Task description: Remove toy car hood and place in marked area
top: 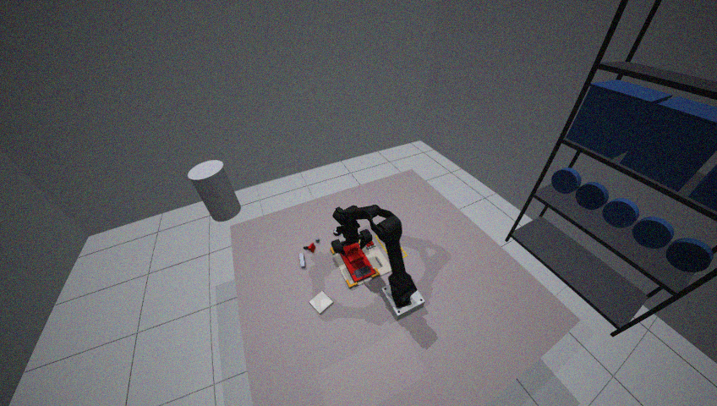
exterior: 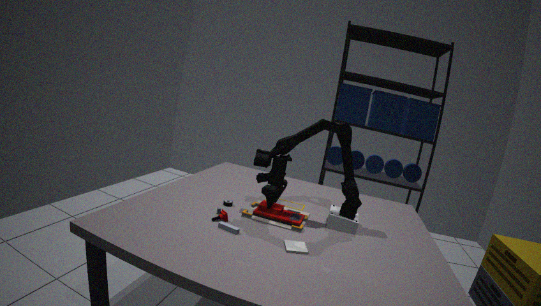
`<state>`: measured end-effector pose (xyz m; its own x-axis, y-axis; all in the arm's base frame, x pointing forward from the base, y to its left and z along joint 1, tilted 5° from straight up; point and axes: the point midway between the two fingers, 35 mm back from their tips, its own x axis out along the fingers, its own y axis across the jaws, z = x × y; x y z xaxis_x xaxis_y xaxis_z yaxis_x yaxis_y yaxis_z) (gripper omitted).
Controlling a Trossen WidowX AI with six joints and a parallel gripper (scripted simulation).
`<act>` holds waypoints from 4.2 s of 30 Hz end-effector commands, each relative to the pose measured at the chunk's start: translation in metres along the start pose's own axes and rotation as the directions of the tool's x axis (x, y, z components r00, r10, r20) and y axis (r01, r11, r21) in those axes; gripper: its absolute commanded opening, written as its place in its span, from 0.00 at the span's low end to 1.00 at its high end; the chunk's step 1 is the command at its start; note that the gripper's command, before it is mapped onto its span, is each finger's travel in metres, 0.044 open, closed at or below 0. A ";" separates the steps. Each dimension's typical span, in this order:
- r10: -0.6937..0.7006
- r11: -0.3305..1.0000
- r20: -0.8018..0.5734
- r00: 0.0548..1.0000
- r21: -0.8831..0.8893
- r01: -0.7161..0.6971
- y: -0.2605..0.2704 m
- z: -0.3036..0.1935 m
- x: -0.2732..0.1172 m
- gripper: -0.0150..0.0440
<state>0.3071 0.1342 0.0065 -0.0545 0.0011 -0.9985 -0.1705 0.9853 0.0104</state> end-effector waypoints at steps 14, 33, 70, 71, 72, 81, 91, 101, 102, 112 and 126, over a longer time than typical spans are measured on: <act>-0.006 1.000 0.002 1.000 -0.001 0.006 -0.001 0.000 0.009 1.00; 0.000 1.000 0.000 1.000 -0.001 0.000 0.000 0.000 0.012 0.77; 0.001 1.000 0.000 1.000 -0.001 -0.001 0.000 0.000 -0.008 0.25; 0.001 1.000 0.000 1.000 -0.001 -0.001 0.000 0.000 -0.008 0.25; 0.001 1.000 0.000 1.000 -0.001 -0.001 0.000 0.000 -0.009 0.25; 0.001 1.000 0.000 1.000 -0.001 -0.001 0.000 0.000 -0.015 0.25; 0.001 1.000 0.000 1.000 -0.001 -0.001 0.001 0.001 -0.047 0.25; -0.001 1.000 -0.003 1.000 0.009 0.001 -0.016 0.003 -0.053 0.25; -0.001 1.000 -0.003 1.000 0.011 0.001 -0.019 0.003 -0.053 0.25; -0.004 1.000 0.000 1.000 0.013 0.004 -0.056 0.008 -0.056 0.25; -0.021 1.000 0.014 1.000 0.015 0.021 -0.109 0.008 -0.059 0.25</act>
<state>0.3354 0.0373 0.0634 -0.0418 -0.0098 -0.9991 -0.1514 0.9885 -0.0033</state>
